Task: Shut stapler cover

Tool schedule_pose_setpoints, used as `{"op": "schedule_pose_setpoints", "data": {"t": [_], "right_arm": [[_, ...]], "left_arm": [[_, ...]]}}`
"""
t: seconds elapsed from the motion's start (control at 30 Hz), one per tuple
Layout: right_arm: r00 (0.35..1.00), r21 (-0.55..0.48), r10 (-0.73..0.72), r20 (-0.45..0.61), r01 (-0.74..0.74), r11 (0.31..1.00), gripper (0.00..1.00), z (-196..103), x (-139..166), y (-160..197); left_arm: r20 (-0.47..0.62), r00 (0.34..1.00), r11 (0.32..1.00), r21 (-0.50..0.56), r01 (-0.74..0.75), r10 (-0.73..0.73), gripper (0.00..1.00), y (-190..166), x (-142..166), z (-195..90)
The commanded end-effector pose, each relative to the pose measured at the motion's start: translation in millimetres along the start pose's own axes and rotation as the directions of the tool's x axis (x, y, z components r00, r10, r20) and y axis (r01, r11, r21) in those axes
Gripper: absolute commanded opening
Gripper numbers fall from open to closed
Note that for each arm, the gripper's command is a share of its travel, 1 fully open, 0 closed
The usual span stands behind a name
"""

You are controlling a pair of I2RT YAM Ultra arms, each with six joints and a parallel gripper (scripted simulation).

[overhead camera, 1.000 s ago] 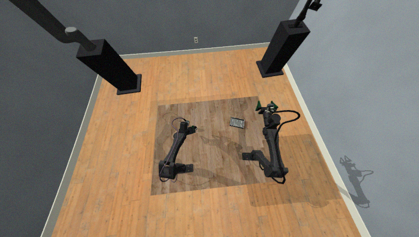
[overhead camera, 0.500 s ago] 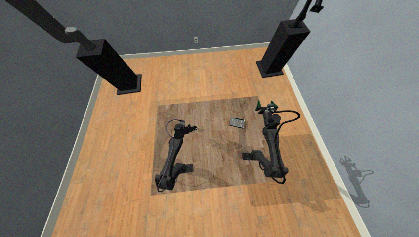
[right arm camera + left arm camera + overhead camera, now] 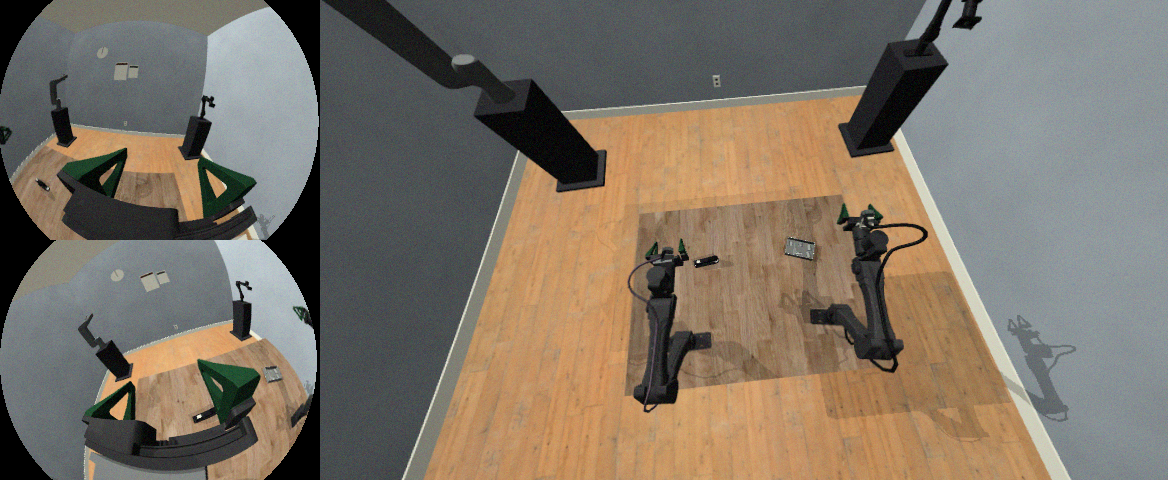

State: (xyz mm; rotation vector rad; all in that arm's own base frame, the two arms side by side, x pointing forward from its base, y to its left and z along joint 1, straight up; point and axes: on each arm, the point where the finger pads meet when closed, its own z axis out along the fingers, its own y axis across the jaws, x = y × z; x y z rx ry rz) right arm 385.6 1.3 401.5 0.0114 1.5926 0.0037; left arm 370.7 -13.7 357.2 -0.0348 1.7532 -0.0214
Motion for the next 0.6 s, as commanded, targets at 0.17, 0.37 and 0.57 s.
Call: {"op": "schedule_pose_setpoints", "data": {"t": [0.17,0.37,0.57], "right_arm": [[0.999,0.001,-0.009,0.032,0.009,1.0,1.0,-7.1,-8.0,-2.6],[0.999,0.001,-0.009,0.032,0.009,1.0,1.0,-7.1,-8.0,-2.6],[0.999,0.001,-0.009,0.032,0.009,1.0,1.0,-7.1,-8.0,-2.6]], "left_arm": [[0.206,0.978,0.999,0.021,-0.047,0.041,1.0,7.5,-59.9,0.5],[0.196,0.98,0.999,-0.001,-0.034,0.034,1.0,15.0,-58.5,1.5],[0.196,0.98,0.999,0.002,-0.035,0.034,1.0,13.9,-58.5,1.5]]}}
